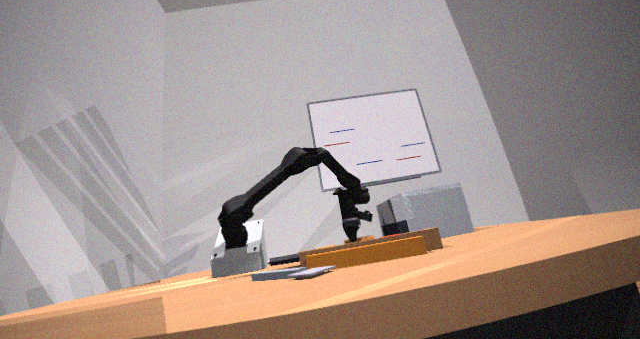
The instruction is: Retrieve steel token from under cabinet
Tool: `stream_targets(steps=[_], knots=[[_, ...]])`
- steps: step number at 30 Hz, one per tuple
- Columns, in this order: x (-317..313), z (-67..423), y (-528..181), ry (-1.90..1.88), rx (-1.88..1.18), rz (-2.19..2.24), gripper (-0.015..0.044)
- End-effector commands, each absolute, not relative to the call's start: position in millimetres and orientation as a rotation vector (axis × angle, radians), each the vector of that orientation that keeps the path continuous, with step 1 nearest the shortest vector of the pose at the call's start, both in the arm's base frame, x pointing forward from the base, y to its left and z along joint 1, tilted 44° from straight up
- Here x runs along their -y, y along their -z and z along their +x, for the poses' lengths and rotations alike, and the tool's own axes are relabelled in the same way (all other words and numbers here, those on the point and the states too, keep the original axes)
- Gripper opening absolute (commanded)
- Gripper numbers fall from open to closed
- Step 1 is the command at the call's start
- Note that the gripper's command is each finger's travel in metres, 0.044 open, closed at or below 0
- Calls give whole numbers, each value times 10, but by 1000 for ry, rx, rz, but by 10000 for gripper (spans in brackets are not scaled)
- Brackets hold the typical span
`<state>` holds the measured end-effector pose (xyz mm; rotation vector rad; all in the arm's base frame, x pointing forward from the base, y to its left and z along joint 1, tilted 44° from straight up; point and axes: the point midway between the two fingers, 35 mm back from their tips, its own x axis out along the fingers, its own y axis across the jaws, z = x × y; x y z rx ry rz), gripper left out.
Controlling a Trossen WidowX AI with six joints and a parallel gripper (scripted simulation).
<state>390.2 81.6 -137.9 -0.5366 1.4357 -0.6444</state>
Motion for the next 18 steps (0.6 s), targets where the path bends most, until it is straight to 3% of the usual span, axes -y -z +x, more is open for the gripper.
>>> stream_targets(steps=[1, 18], knots=[[-820, 3945, 1384, 642, -1434, -536, 0], [-746, 3945, 1348, 642, -1434, -536, 0]])
